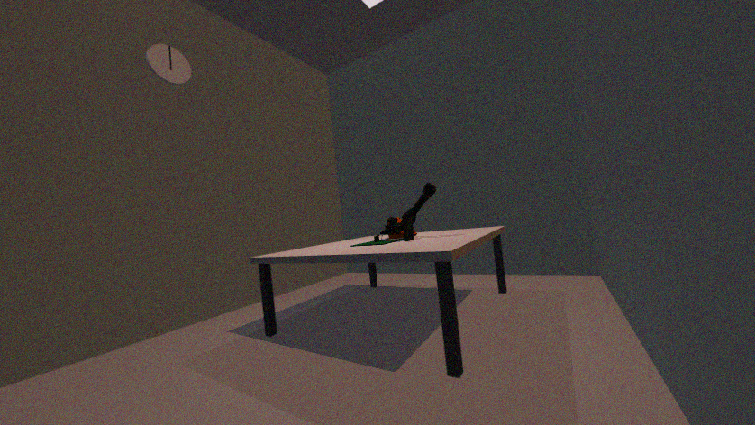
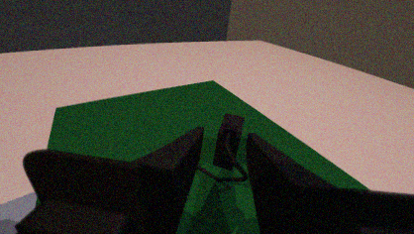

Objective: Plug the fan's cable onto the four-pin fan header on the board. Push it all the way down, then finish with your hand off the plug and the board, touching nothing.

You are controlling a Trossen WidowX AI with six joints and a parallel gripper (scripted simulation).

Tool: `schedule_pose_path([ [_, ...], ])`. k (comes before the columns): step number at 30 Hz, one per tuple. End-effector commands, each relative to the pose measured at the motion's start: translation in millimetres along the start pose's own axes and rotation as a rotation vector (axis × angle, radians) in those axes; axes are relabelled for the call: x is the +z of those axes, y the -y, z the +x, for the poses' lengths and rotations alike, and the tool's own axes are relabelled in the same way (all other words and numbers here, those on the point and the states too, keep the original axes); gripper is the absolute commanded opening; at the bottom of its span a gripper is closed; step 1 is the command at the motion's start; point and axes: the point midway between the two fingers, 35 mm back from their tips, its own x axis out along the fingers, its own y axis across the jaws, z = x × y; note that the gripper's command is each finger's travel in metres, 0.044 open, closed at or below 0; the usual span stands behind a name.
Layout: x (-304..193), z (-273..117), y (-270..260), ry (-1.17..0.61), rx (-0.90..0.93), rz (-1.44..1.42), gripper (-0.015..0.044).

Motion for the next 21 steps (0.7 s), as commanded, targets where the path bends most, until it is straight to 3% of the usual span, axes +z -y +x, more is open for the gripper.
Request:
schedule_pose_path([
  [1, 5.4, -13.2, -2.9, 0.001, 0.006, 0.004, 0.0140],
  [21, 25.9, -65.8, 11.6, 0.002, 0.008, 0.003, 0.0140],
])
